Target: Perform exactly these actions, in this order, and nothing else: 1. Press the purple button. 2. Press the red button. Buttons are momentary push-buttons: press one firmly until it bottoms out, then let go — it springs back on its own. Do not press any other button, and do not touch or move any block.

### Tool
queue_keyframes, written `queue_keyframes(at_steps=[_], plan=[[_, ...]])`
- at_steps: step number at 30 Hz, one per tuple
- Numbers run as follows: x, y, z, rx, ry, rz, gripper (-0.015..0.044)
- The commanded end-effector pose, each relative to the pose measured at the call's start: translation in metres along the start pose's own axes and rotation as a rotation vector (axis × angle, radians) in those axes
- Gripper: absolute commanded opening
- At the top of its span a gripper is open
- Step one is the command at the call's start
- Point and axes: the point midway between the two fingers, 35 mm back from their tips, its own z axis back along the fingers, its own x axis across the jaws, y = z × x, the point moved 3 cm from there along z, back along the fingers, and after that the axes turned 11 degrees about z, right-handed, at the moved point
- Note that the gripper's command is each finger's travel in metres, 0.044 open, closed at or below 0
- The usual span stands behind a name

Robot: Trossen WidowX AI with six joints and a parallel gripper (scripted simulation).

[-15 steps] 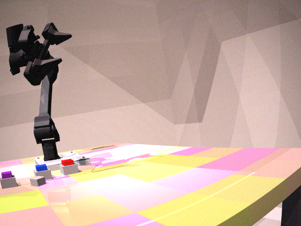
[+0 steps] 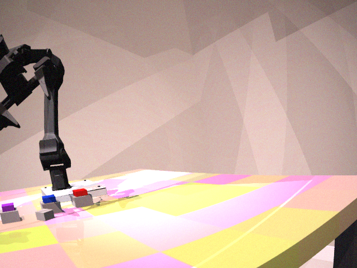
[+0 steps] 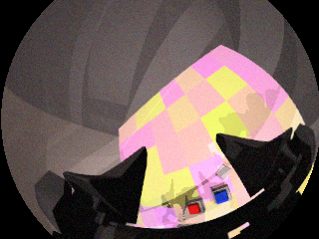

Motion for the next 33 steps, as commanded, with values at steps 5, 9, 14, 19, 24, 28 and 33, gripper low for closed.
queue_keyframes(at_steps=[5, 9, 14, 19, 24, 28, 33], plan=[[-0.088, 0.060, 0.015, 0.690, 0.311, 0.309, 0.0400], [-0.100, 0.071, 0.026, 0.861, 0.301, 0.383, 0.0400], [-0.100, 0.071, 0.026, 0.861, 0.301, 0.383, 0.0400], [-0.100, 0.071, 0.026, 0.861, 0.301, 0.383, 0.0400], [-0.114, 0.091, 0.006, 0.861, 0.301, 0.383, 0.0295], [-0.125, 0.113, -0.012, 0.861, 0.300, 0.383, 0.0190], [-0.125, 0.113, -0.012, 0.861, 0.300, 0.383, 0.0059]])
